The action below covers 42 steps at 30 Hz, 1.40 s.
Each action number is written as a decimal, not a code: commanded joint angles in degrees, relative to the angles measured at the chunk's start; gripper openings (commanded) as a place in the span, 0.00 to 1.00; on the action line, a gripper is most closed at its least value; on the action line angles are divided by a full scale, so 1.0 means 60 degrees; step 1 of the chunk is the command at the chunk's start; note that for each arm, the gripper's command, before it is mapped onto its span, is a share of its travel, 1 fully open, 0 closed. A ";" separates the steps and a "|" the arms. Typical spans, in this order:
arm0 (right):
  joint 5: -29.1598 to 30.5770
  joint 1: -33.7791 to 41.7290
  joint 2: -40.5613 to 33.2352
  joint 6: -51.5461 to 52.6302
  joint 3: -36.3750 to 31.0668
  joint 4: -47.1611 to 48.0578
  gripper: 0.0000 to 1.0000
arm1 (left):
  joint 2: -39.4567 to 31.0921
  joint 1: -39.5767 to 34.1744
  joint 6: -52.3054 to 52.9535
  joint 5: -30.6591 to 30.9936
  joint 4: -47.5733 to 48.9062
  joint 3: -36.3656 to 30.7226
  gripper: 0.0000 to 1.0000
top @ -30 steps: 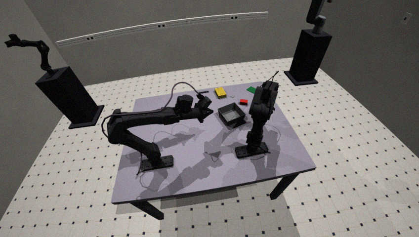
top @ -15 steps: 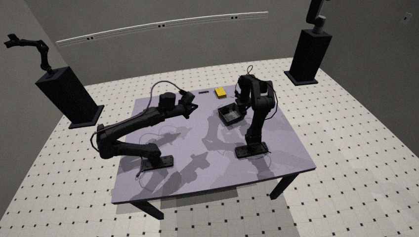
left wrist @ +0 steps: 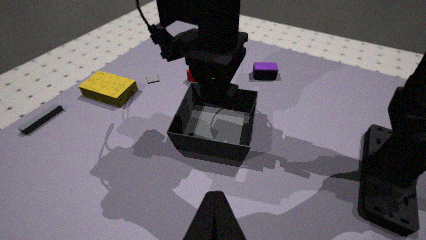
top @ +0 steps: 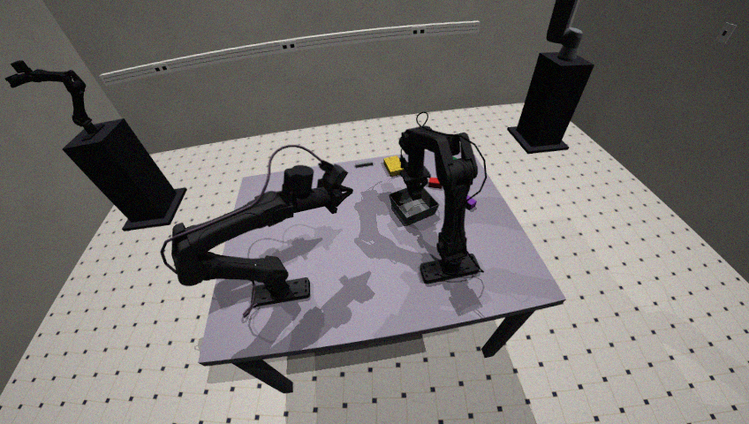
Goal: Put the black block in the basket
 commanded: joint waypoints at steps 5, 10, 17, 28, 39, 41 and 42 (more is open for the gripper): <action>0.0113 0.0017 -0.0065 0.0199 0.0467 -0.0121 0.31 | -0.0246 0.0044 0.0004 0.0099 0.0052 -0.0057 0.00; 0.0116 -0.0074 0.0129 0.0171 0.0301 0.0162 0.31 | -0.0246 0.0044 0.0004 0.0099 0.0052 -0.0057 0.00; 0.0113 -0.0018 0.0411 0.0254 -0.1102 0.1701 0.31 | -0.0246 0.0044 0.0004 0.0099 0.0052 -0.0057 0.00; 0.0112 0.0030 0.0855 0.0273 -0.1867 0.2932 0.31 | -0.0246 0.0044 0.0004 0.0099 0.0052 -0.0057 0.00; 0.0113 0.0071 0.1019 0.0284 -0.2128 0.3381 0.31 | -0.0246 0.0044 0.0004 0.0099 0.0052 -0.0057 0.00; 0.0113 0.0071 0.0965 0.0275 -0.2035 0.3387 0.31 | -0.0246 0.0044 0.0004 0.0099 0.0052 -0.0057 0.00; 0.0113 0.0071 0.0966 0.0275 -0.2035 0.3388 0.31 | -0.0246 0.0044 0.0004 0.0099 0.0052 -0.0057 0.00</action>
